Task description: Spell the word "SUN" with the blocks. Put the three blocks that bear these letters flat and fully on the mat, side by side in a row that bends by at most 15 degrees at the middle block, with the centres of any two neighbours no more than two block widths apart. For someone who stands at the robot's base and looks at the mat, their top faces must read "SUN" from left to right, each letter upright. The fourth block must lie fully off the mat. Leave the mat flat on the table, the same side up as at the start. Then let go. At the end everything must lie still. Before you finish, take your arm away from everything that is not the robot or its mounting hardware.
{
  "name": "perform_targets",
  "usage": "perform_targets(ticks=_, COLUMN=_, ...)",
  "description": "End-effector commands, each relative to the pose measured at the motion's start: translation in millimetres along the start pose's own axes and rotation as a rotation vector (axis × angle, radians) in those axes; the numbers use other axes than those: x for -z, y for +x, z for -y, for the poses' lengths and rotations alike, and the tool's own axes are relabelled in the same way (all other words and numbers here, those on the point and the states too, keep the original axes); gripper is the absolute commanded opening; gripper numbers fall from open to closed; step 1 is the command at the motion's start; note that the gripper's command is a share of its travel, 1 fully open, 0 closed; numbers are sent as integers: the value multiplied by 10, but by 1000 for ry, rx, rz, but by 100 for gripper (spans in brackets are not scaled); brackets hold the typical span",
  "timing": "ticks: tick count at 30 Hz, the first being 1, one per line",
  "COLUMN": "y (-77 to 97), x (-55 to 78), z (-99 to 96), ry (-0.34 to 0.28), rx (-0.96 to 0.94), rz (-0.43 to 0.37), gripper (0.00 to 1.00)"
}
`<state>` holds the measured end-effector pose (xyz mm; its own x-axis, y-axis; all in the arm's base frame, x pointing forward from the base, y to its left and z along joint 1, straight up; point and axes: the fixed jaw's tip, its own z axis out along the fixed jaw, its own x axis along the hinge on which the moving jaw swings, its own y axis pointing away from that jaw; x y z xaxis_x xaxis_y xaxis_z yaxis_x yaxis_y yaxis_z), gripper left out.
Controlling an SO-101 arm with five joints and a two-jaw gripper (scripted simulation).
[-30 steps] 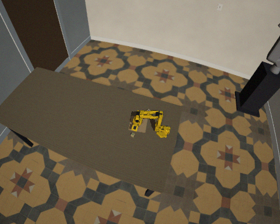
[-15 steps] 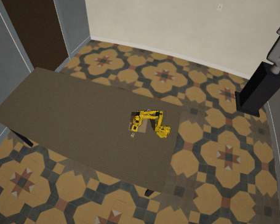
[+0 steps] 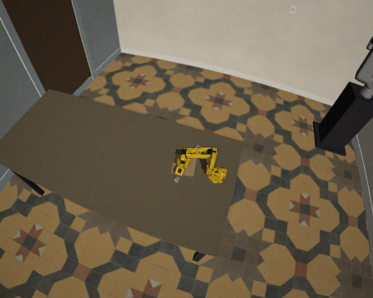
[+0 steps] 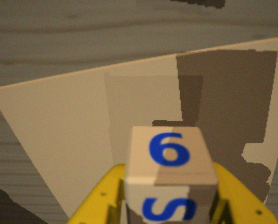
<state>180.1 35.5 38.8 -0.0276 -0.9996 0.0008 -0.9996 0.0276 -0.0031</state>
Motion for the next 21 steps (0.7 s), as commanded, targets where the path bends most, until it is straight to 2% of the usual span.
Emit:
perform_targets(ticks=1, y=-16, x=69, z=78, ry=67, rx=-6, rz=16, gripper=0)
perform_targets(ticks=21, y=-18, x=-3, z=82, ry=67, rx=-6, rz=16, gripper=0)
